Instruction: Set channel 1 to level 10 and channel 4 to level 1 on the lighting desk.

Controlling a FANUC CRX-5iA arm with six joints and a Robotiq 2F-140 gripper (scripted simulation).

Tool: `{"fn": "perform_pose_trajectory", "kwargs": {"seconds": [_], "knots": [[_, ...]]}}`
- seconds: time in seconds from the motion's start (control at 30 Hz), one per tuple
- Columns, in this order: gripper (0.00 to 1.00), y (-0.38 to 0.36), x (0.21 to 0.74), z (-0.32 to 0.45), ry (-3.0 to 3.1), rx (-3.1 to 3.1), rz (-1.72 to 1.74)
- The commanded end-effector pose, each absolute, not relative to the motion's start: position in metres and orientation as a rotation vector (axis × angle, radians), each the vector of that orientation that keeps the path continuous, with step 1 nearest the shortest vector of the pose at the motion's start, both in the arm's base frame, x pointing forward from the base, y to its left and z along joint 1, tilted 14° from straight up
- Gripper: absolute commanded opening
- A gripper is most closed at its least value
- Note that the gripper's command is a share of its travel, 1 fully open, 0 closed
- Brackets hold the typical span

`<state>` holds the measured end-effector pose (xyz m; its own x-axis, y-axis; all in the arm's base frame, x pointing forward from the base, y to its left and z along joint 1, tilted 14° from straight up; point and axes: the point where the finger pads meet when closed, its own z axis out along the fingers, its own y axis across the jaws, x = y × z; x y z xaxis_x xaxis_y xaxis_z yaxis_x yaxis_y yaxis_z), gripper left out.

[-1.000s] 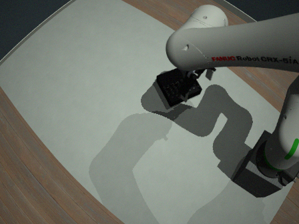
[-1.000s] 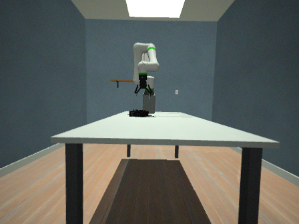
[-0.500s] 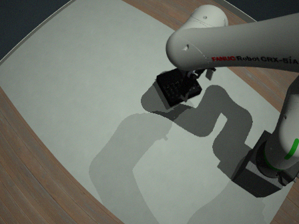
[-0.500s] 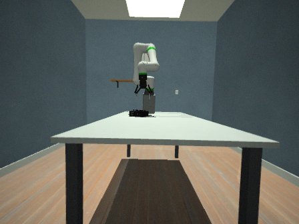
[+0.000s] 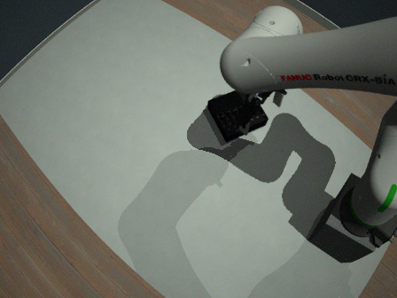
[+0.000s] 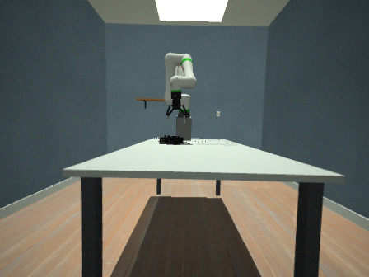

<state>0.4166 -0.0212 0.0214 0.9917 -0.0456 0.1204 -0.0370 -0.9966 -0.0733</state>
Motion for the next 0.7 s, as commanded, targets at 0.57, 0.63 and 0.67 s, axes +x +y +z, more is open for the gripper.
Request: {"fn": "perform_pose_trajectory", "kwargs": {"seconds": [0.57,0.63,0.67], "knots": [[1.0,-0.051,0.51,0.044,1.462,-2.556,-0.223],[1.0,-0.052,0.513,0.044,1.579,-2.472,-0.221],[1.0,-0.052,0.513,0.044,1.636,-2.43,-0.22]]}}
